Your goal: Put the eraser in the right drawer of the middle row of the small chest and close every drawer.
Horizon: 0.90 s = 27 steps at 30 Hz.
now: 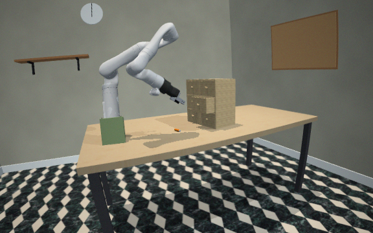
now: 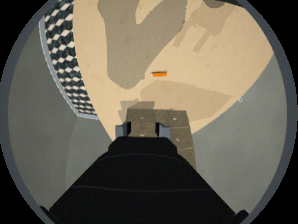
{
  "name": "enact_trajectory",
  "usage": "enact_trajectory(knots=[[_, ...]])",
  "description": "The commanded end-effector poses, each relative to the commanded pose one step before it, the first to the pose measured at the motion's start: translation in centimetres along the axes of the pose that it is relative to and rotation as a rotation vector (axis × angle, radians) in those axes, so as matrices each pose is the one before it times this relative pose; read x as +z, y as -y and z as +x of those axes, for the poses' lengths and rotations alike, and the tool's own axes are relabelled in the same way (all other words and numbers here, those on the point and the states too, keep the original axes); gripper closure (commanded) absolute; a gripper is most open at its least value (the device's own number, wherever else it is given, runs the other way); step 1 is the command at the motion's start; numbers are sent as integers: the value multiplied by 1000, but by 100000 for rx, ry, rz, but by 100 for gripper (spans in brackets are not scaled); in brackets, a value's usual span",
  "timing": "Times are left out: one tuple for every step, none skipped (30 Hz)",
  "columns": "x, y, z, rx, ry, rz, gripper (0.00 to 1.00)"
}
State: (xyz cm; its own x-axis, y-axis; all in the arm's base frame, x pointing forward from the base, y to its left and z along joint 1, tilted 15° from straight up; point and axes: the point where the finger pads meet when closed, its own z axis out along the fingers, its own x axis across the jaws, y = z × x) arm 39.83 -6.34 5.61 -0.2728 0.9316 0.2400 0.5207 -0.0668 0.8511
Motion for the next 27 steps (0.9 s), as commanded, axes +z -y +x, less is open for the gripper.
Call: enact_trajectory(knots=[[6, 463, -171, 1080, 436, -478, 0], [48, 20, 6, -8, -33, -392, 0], [45, 19, 4, -6, -25, -374, 0], [41, 18, 3, -4, -19, -355, 0], [38, 16, 2, -3, -13, -337, 0], [35, 15, 1, -2, -8, -318, 0], [33, 14, 0, -1, -4, -300, 0], [30, 13, 0, 0, 0, -282, 0], [28, 12, -1, 1, 3, -264, 0], [25, 11, -1, 1, 5, -246, 0], [23, 10, -2, 1, 7, -228, 0], [21, 9, -2, 2, 8, -210, 0], [0, 0, 0, 0, 0, 0, 0], [0, 0, 0, 0, 0, 0, 0], [19, 8, -2, 2, 9, -193, 0], [17, 8, -2, 2, 10, -176, 0], [15, 7, -2, 2, 10, -160, 0], [14, 6, -2, 2, 10, -145, 0], [12, 6, -2, 2, 9, -129, 0], [11, 5, -2, 2, 9, -115, 0], [9, 4, -2, 2, 8, -101, 0], [8, 4, -2, 1, 7, -88, 0], [7, 3, -1, 1, 7, -75, 0], [6, 3, -1, 1, 6, -64, 0], [5, 2, -1, 1, 5, -53, 0], [4, 2, -1, 1, 4, -43, 0], [3, 1, -1, 1, 3, -34, 0]])
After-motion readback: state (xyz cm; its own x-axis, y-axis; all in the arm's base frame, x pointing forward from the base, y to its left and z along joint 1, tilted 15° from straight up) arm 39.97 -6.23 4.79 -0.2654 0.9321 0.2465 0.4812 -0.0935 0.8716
